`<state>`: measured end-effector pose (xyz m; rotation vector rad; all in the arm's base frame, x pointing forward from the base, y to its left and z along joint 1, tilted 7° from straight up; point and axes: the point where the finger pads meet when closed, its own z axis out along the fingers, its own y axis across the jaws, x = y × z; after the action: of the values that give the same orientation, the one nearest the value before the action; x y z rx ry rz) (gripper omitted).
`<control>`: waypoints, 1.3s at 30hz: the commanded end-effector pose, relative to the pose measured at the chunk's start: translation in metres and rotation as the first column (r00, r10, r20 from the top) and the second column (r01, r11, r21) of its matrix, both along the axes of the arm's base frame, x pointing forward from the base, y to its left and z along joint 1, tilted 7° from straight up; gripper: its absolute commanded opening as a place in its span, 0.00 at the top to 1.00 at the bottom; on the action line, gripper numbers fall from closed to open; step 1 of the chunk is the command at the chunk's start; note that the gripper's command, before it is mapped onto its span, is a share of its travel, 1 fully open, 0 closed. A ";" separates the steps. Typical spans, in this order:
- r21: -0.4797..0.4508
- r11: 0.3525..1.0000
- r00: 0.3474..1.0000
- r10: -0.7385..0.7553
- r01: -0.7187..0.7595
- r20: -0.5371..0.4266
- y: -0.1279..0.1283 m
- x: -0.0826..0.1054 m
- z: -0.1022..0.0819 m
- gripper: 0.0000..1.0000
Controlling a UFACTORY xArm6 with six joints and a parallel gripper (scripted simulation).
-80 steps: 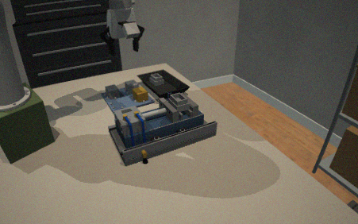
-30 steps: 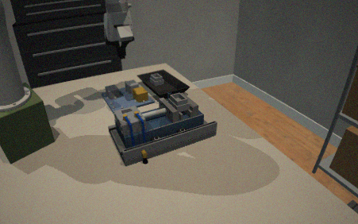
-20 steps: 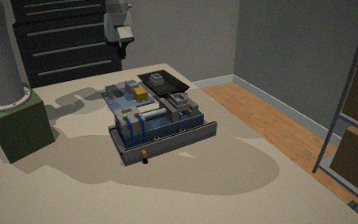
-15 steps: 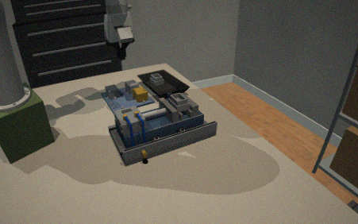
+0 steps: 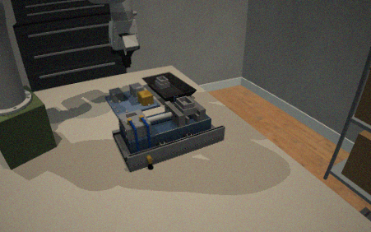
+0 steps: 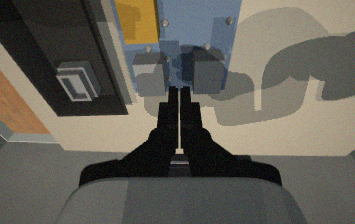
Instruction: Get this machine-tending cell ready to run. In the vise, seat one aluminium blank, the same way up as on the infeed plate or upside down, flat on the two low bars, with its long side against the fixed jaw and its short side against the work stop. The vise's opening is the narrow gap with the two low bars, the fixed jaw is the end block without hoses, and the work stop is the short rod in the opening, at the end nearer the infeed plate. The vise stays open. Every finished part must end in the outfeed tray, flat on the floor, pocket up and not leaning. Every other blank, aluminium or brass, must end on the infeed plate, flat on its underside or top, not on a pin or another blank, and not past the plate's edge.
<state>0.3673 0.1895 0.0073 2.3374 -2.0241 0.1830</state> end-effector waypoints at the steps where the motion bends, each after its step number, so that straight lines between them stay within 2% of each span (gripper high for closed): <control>1: 0.001 1.000 1.000 0.000 0.000 0.003 0.000 0.001 -0.007 1.00; 11: 0.001 1.000 1.000 0.000 0.000 0.003 -0.002 0.003 -0.027 1.00; 21: 0.001 1.000 1.000 0.000 0.000 0.003 -0.002 0.004 -0.038 1.00; 39: 0.001 1.000 1.000 0.000 0.000 0.003 -0.003 0.004 -0.042 1.00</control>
<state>0.3699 0.1858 -0.0362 2.3368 -2.0236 0.1828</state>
